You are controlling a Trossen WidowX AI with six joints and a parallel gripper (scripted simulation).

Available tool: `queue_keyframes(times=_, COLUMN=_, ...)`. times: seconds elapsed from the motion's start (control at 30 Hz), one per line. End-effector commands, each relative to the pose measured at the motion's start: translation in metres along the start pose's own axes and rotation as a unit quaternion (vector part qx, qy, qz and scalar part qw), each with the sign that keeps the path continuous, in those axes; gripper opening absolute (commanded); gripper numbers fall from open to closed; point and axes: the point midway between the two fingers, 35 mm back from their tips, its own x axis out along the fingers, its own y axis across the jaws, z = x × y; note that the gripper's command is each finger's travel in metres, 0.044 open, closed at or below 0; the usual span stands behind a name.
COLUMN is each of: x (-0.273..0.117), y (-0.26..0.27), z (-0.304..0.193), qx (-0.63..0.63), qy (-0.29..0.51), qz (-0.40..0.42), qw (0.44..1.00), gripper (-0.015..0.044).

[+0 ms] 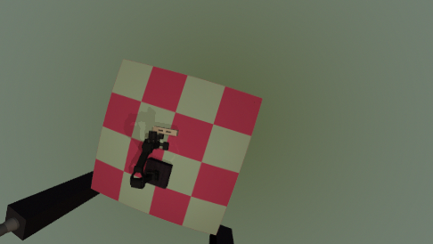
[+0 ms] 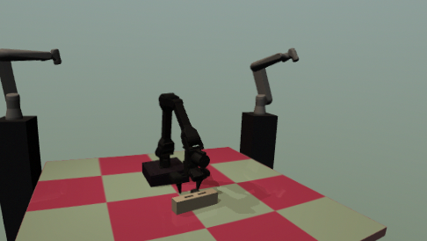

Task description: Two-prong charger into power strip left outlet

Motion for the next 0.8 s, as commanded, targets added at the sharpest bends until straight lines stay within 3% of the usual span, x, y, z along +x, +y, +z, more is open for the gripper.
queue_keyframes(times=0.0, x=-0.01, y=0.0, z=0.002, qx=0.009, qy=-0.03, qz=-0.009, qw=0.999, gripper=0.044)
queue_keyframes(times=0.37, x=-0.082, y=0.001, z=-0.001, qx=0.1, qy=-0.276, qz=-0.027, qw=0.956, gripper=0.044)
queue_keyframes(times=0.77, x=-0.086, y=0.001, z=-0.002, qx=0.107, qy=-0.289, qz=-0.025, qw=0.951, gripper=0.044)
